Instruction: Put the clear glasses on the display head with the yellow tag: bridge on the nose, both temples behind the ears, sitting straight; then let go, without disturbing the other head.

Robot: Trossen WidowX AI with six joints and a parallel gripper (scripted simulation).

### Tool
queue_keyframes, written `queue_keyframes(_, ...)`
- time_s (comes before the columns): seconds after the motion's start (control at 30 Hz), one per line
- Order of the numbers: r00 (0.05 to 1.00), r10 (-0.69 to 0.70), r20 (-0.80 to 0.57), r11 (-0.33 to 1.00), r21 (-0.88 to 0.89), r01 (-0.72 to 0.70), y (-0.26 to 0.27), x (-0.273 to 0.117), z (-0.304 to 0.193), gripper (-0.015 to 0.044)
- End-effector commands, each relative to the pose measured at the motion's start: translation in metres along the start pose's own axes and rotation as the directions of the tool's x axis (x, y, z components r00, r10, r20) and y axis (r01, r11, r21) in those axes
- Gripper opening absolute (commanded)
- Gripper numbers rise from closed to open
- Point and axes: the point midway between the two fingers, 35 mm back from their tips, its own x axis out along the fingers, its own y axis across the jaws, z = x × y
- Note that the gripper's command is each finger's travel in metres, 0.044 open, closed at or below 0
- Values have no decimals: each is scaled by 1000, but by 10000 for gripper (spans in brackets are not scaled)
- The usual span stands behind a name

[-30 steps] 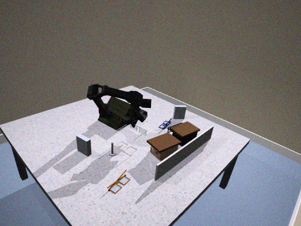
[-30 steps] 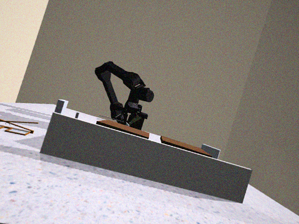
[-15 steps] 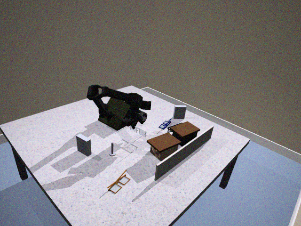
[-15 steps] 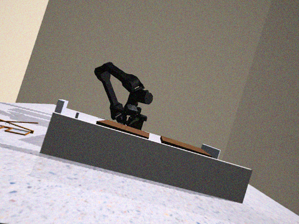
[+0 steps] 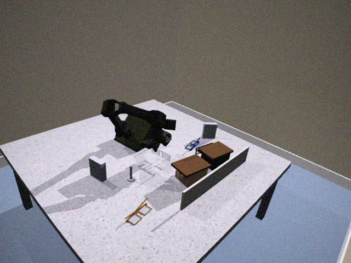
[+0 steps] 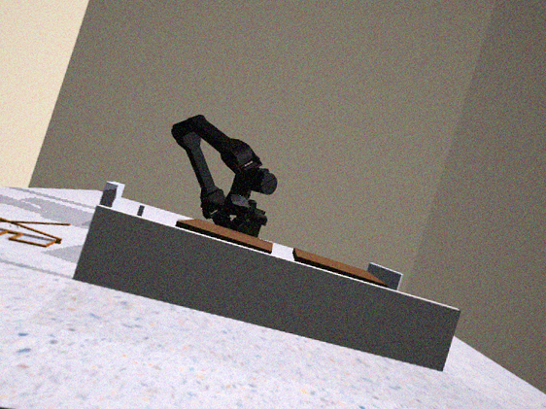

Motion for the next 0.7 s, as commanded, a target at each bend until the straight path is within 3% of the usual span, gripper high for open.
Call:
queue_keyframes(0.0, 1000, -5, -1, 1000, -6, 5, -1, 4, -1, 0)
queue_keyframes(0.67, 1000, -8, -2, 1000, -6, 8, -2, 20, -3, 0)
